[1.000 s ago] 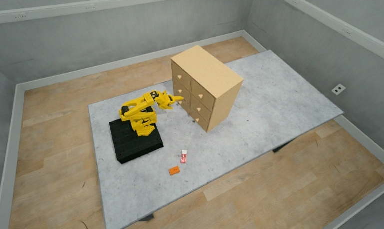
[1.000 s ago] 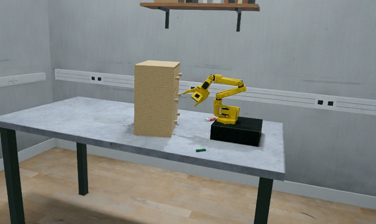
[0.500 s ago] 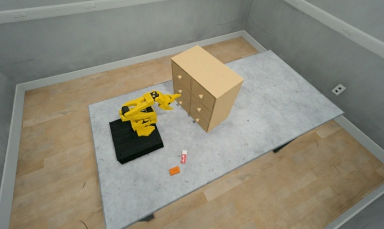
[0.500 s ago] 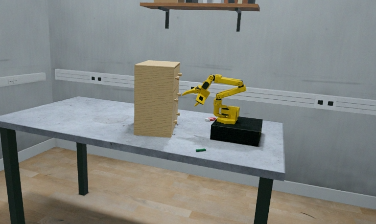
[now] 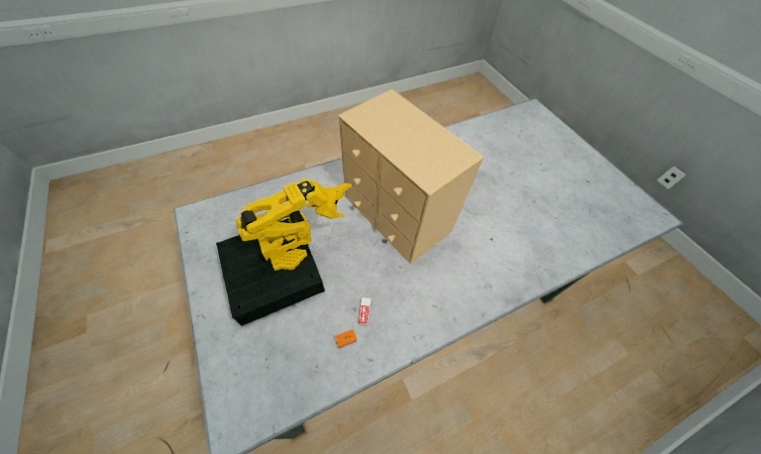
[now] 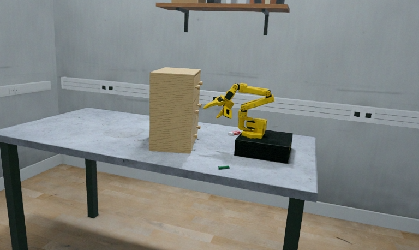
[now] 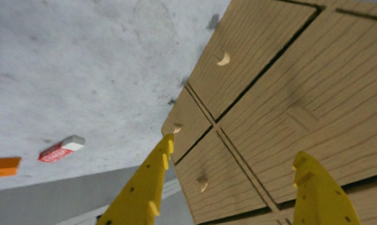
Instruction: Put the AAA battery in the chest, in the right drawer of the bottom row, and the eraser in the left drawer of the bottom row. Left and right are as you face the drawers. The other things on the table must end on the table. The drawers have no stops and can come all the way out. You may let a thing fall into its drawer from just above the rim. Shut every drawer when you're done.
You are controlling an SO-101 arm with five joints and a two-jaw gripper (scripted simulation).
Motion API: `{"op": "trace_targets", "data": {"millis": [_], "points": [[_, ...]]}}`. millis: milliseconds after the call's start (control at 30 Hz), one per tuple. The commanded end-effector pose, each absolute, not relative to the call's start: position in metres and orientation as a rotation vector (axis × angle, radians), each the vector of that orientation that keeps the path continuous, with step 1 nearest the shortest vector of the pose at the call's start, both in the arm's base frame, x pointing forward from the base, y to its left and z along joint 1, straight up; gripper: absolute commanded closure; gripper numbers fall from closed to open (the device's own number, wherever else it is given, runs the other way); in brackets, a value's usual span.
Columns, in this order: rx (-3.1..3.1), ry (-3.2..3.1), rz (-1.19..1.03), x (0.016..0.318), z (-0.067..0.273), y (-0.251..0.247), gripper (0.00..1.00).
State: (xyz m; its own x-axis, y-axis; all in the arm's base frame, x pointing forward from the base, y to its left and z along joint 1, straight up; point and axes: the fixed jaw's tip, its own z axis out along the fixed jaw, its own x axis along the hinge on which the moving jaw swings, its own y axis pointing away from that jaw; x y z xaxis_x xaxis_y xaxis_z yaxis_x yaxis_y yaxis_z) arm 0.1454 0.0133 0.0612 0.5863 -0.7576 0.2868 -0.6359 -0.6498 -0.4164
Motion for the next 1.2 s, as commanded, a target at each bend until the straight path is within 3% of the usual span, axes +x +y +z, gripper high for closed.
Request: {"op": "trace_targets", "data": {"millis": [0, 1167], "points": [[-2.606, 1.05, -0.656, 0.1441, 0.0581, 0.014, 0.5], [-2.956, 0.012, -0.783, 0.1482, 0.0605, 0.0156, 0.5]]}}
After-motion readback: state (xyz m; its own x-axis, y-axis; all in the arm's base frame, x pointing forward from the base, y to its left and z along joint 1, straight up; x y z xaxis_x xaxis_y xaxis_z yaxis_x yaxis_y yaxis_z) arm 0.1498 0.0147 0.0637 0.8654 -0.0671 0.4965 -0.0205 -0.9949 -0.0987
